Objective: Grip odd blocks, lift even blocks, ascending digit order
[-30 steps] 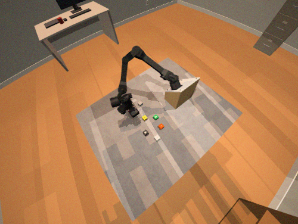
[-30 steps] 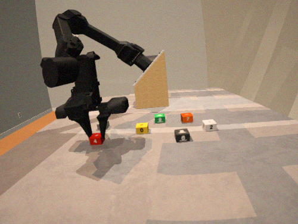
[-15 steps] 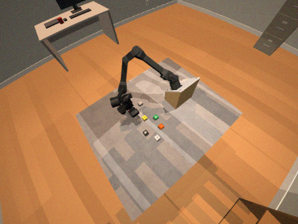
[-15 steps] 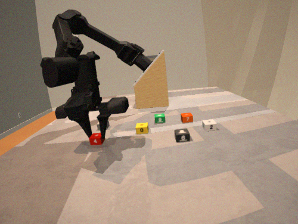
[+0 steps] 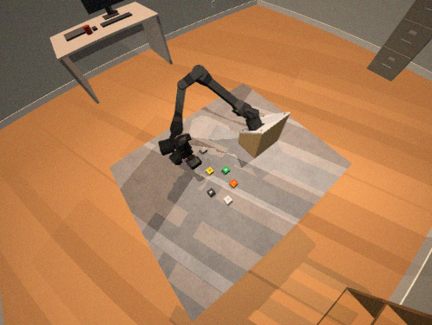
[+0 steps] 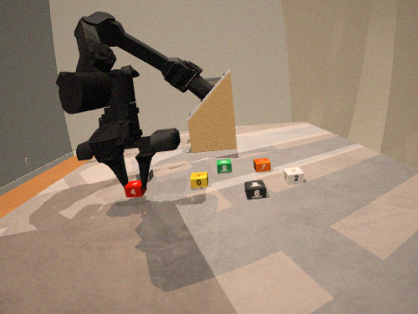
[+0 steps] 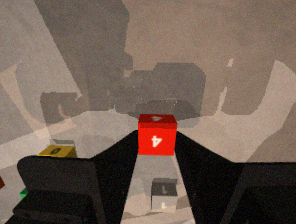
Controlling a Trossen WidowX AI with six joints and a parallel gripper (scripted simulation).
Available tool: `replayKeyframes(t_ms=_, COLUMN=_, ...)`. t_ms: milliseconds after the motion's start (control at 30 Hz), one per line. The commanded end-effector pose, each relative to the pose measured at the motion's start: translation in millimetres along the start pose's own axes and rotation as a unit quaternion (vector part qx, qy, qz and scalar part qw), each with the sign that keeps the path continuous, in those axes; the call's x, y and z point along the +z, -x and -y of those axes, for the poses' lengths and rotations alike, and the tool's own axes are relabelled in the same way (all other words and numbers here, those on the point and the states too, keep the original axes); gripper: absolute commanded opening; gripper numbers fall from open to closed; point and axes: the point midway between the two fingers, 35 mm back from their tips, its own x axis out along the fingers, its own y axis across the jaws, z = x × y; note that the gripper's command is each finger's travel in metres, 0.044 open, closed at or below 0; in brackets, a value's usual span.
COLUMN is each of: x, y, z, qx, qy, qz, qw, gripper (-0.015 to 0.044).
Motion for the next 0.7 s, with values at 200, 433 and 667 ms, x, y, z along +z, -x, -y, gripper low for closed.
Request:
replayKeyframes(t_ms=200, x=0.2, y=2.6, z=0.9, qx=-0.001, qy=-0.004, qz=0.001, qw=1.000, gripper=0.0120)
replayKeyframes(t_ms=433, x=0.3, y=-1.5, z=0.9, qx=-0.001, qy=-0.004, qz=0.001, qw=1.000, gripper=0.0120)
replayKeyframes(t_ms=667, x=0.1, y=-12.2, z=1.0, qx=-0.001, qy=-0.004, qz=0.001, qw=1.000, gripper=0.0120)
